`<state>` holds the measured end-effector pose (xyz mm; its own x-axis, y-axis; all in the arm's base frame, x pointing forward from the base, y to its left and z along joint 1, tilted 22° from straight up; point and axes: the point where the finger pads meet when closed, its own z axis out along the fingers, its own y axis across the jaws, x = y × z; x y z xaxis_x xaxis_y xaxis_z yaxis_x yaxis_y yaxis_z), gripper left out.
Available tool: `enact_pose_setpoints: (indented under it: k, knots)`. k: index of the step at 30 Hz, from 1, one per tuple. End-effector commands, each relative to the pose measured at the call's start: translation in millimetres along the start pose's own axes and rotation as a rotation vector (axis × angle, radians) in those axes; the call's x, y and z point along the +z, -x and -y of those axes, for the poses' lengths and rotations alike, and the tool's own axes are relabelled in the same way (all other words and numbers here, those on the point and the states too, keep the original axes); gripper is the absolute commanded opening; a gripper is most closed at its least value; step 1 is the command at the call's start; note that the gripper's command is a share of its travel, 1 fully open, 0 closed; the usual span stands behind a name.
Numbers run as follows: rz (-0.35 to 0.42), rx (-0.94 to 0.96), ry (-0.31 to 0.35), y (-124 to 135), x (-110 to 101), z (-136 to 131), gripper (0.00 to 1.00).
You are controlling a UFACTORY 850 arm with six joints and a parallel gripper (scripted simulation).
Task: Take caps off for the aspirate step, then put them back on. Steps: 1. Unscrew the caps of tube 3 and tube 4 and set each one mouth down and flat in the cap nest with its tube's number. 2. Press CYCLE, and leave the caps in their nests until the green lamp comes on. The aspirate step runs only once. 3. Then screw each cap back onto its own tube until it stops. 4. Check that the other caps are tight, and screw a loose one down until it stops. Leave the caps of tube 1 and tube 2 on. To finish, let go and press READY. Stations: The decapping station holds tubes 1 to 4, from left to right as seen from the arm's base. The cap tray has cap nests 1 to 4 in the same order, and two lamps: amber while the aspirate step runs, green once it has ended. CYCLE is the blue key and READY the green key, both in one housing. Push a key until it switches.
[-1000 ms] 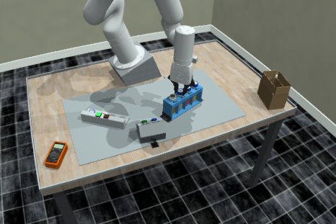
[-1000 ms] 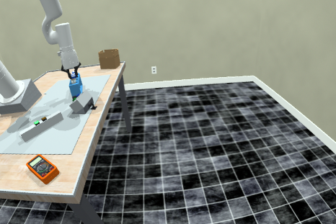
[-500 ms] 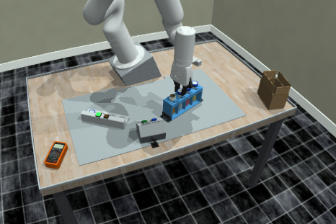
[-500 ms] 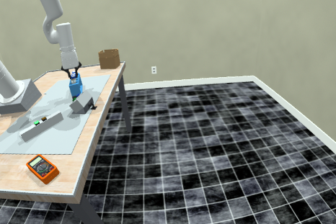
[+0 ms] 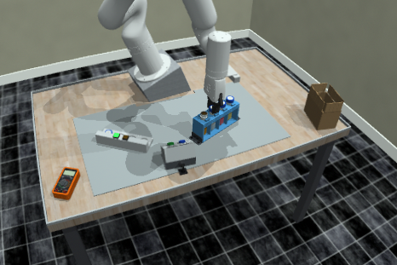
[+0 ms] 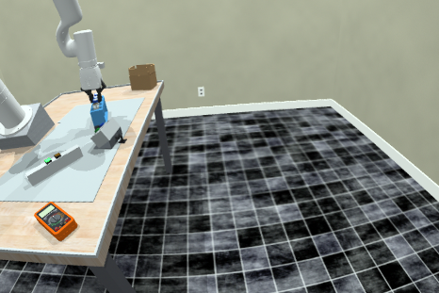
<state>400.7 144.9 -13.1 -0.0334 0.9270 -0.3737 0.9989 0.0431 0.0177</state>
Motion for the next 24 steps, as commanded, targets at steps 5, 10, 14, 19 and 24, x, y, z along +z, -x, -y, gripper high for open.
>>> enact_pose_setpoints:
  k: [5, 10, 14, 19, 24]
  knots:
    - [0.001, 0.039, 0.024, -0.4, 0.0, -0.1, 0.46]
    - [0.001, 0.039, 0.024, -0.4, 0.0, -0.2, 0.46]
    - [0.001, 0.039, 0.024, -0.4, -0.1, -0.2, 0.46]
    - [0.003, -0.121, 0.024, -0.4, -0.9, -0.1, 0.46]
    - [0.005, -0.281, 0.024, -0.4, -0.9, -0.1, 0.46]
